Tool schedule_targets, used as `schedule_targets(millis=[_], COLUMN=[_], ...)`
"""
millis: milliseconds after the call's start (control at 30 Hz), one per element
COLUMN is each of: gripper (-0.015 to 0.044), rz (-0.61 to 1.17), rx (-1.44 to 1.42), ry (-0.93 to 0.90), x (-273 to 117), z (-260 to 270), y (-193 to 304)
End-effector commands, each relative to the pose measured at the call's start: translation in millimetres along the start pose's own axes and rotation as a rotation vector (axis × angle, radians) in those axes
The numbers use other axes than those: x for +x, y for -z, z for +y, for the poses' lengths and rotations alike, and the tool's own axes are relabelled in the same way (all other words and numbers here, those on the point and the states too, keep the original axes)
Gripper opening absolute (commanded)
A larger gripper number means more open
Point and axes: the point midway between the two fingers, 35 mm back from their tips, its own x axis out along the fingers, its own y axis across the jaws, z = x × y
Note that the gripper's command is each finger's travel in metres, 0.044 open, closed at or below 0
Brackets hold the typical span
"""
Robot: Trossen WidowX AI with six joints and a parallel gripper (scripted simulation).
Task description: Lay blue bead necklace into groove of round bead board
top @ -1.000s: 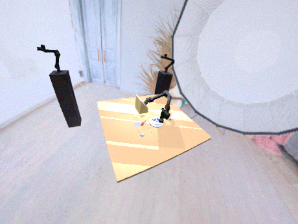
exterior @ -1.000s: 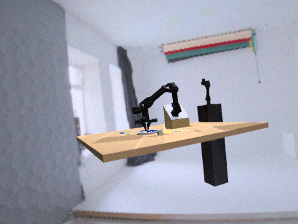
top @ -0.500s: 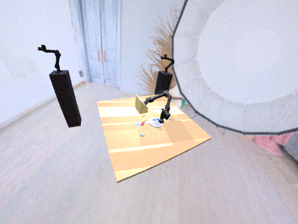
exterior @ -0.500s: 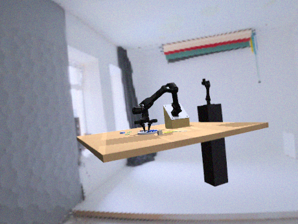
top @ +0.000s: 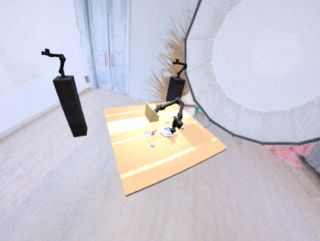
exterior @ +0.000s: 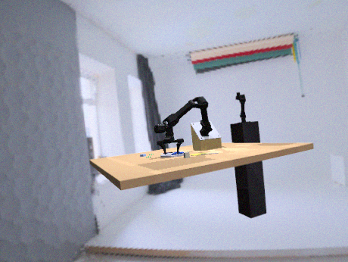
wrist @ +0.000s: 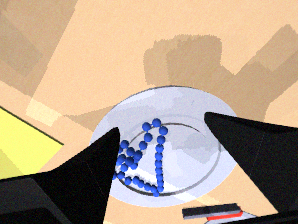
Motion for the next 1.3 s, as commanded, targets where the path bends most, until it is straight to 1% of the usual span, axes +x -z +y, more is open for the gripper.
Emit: schedule_targets(millis=[0,633,733,1033,1167,1267], gripper=[0.044,0.044,0.0361,0.0125,0.012,0.012], rz=[0.003,0.003,0.006,0.009,0.008,0.008], rx=[-0.003,-0.003,0.001,0.025,0.028,0.028], ry=[0.001,0.001,0.003,0.003,0.002,0.002], x=[-1,-1,-5,-30,-33,-26], z=[0,0,0,7,10,10], y=[0,0,11,74,83,83])
